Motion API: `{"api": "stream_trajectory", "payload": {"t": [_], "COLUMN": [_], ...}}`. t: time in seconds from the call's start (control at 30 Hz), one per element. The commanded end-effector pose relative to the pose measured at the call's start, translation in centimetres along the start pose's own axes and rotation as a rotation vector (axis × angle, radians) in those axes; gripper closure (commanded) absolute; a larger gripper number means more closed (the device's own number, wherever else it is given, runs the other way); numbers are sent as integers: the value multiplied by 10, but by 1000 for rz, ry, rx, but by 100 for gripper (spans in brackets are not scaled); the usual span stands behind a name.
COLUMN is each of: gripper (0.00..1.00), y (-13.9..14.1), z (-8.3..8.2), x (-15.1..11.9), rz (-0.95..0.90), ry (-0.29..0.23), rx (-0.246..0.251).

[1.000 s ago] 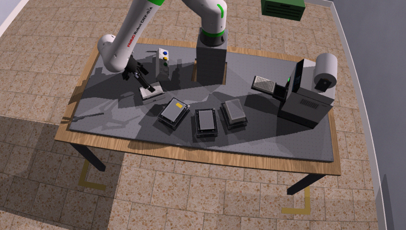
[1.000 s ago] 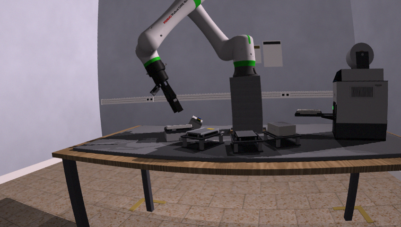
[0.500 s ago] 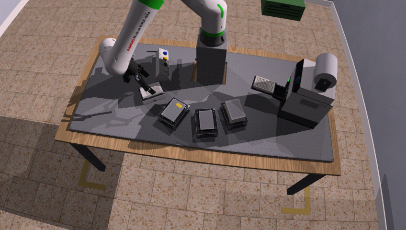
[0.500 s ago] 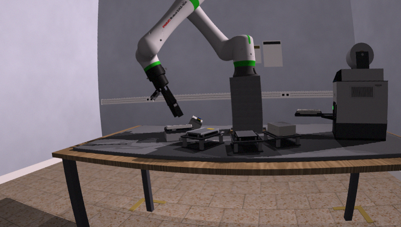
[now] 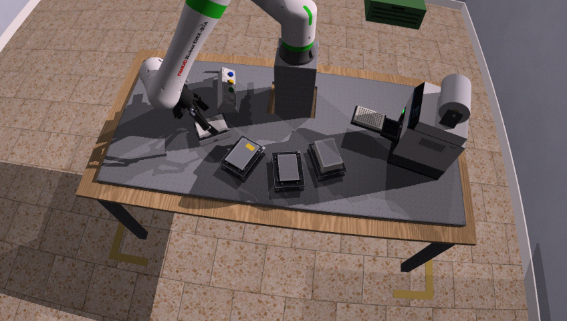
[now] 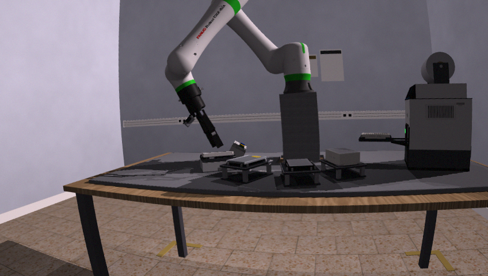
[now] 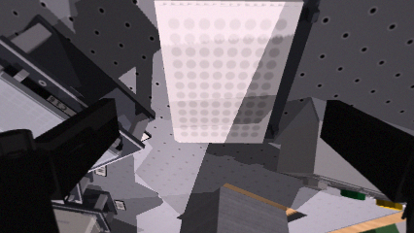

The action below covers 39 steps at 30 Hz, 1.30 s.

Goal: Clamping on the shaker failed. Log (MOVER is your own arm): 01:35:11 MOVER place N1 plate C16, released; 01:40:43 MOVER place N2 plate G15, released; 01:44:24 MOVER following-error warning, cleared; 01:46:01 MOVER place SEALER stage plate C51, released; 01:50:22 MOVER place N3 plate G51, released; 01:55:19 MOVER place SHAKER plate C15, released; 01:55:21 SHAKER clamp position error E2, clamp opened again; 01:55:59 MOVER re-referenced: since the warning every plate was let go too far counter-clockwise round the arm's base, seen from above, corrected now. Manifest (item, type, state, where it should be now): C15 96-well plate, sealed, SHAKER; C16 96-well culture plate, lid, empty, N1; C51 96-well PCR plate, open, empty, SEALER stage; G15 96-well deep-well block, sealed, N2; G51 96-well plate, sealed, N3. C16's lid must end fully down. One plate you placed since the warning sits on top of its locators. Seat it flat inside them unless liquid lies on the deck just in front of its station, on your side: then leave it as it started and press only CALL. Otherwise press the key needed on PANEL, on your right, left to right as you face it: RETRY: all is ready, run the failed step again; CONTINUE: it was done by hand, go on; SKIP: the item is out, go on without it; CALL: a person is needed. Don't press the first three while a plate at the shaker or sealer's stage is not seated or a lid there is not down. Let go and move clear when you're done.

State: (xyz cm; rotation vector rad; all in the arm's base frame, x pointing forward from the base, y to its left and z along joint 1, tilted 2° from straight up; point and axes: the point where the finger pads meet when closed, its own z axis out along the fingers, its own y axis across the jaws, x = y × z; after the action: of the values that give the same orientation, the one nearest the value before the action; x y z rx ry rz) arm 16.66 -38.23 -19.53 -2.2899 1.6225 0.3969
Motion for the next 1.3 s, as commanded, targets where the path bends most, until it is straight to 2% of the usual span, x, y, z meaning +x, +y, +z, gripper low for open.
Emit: {"api": "stream_trajectory", "payload": {"t": [0.0,0.3,0.73,0.77,1.27], "gripper": [0,0,0,90,90], "y": [1,2,2,2,2], "z": [3,15,15,15,15], "x": [3,8,8,8,8], "rz": [0,0,0,0,0], "ry": [2,2,2,2,2], "rx": [0,0,0,0,0]}}
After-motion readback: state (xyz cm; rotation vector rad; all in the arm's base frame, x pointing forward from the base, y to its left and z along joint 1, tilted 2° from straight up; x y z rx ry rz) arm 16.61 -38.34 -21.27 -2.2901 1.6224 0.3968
